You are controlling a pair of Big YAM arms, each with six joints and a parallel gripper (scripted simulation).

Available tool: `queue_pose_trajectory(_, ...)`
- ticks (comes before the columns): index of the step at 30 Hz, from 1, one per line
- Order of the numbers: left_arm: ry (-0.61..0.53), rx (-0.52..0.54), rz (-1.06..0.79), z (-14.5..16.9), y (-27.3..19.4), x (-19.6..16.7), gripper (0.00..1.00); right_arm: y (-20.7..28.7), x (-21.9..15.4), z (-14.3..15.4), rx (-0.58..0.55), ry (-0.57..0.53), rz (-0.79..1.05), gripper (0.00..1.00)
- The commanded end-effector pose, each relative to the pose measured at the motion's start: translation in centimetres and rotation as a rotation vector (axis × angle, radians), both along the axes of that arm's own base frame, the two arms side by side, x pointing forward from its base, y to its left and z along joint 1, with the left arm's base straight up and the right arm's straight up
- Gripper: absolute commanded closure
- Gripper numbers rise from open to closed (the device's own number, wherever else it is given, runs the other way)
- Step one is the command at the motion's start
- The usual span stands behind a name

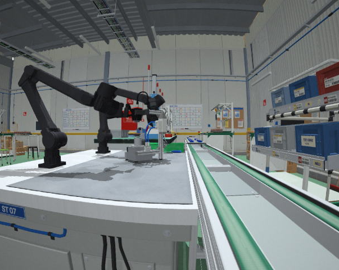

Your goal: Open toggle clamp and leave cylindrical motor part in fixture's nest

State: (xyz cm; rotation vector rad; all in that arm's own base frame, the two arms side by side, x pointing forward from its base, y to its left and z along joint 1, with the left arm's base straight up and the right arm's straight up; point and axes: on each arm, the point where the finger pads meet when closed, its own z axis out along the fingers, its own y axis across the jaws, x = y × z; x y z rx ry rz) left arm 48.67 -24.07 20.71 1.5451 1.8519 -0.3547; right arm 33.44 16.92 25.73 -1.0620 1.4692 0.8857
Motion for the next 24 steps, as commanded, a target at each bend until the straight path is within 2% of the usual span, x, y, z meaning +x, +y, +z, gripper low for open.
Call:
queue_pose_trajectory(1,0.112,-0.024,0.063,4.4,0.2,1.4,0.40,0.1,1.6,2.4,0.005,-0.055,-0.003,0.00)
queue_pose_trajectory(6,0.221,-0.022,0.087,6.1,-0.1,0.0,0.40,-0.1,0.4,1.5,0.005,-0.035,-0.002,0.00)
queue_pose_trajectory(8,0.221,-0.022,0.087,6.1,-0.1,0.0,0.40,-0.1,0.4,1.5,0.005,-0.035,-0.002,0.00)
queue_pose_trajectory(13,0.152,-0.012,-0.021,10.2,-3.7,-3.3,0.40,-0.1,0.0,0.7,0.005,-0.018,-0.002,0.00)
queue_pose_trajectory(15,0.165,0.016,-0.063,8.6,-4.7,-4.9,0.40,-0.1,0.0,0.7,0.005,-0.018,-0.002,0.00)
queue_pose_trajectory(19,0.212,0.056,-0.103,5.5,-6.4,-5.6,0.40,0.0,0.4,1.3,0.003,-0.035,0.002,0.00)
queue_pose_trajectory(24,0.226,0.060,-0.099,5.1,-6.8,-6.0,0.40,0.0,0.4,1.3,0.003,-0.035,0.002,0.00)
